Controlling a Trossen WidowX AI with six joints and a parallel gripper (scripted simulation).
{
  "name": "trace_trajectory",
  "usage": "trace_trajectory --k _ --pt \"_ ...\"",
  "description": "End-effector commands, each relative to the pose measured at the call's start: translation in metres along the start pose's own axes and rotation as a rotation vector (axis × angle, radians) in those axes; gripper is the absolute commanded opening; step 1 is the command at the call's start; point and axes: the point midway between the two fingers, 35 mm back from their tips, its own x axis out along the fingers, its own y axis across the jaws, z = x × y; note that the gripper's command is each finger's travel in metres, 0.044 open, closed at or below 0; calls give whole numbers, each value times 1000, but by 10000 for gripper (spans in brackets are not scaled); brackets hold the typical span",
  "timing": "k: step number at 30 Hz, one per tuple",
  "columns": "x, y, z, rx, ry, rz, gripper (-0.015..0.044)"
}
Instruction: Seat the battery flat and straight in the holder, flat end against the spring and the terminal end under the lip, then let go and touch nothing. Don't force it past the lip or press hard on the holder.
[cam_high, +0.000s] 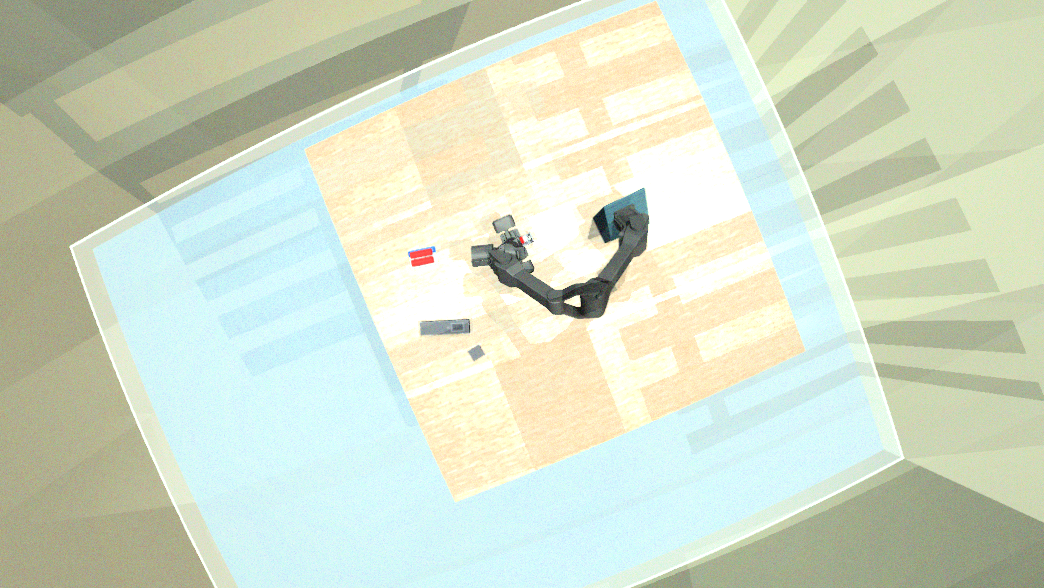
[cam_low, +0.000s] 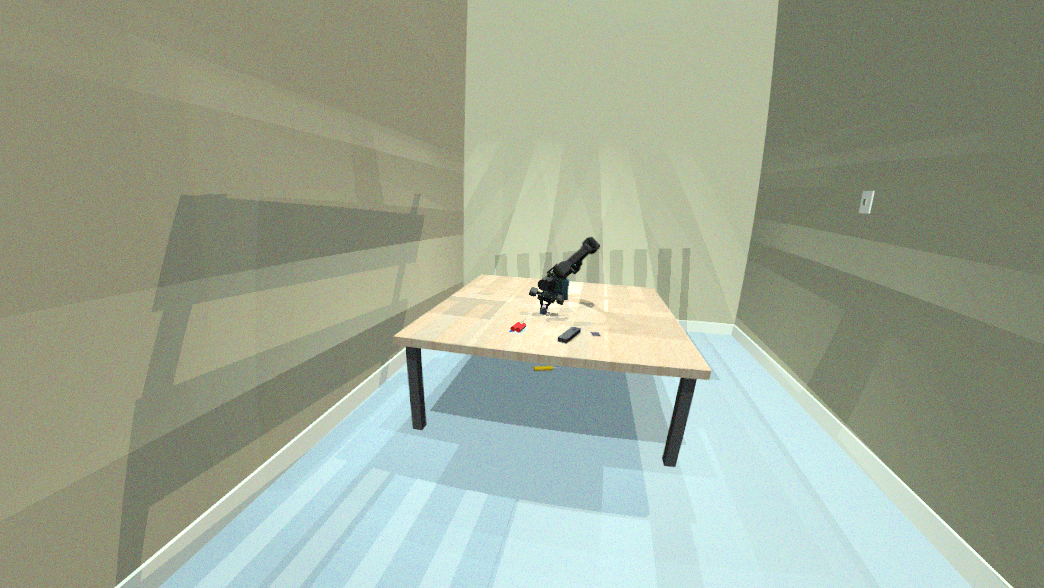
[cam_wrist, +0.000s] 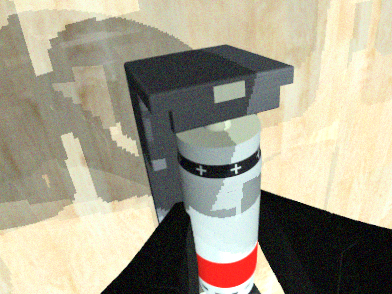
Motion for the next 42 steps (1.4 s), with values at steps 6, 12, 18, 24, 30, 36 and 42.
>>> trace_trajectory --k 6,12,18,24,30,36,42 --pt "4 3 -5 3 70 1 74" --pt "5 3 -5 4 89 -3 74" --pt "5 3 -5 6 95 -7 74" --pt "5 3 -5 6 95 -8 74" --pt "5 3 -5 6 93 -8 74" --pt "4 3 -6 6 92 -8 74" --pt "4 3 -2 6 91 -8 74"
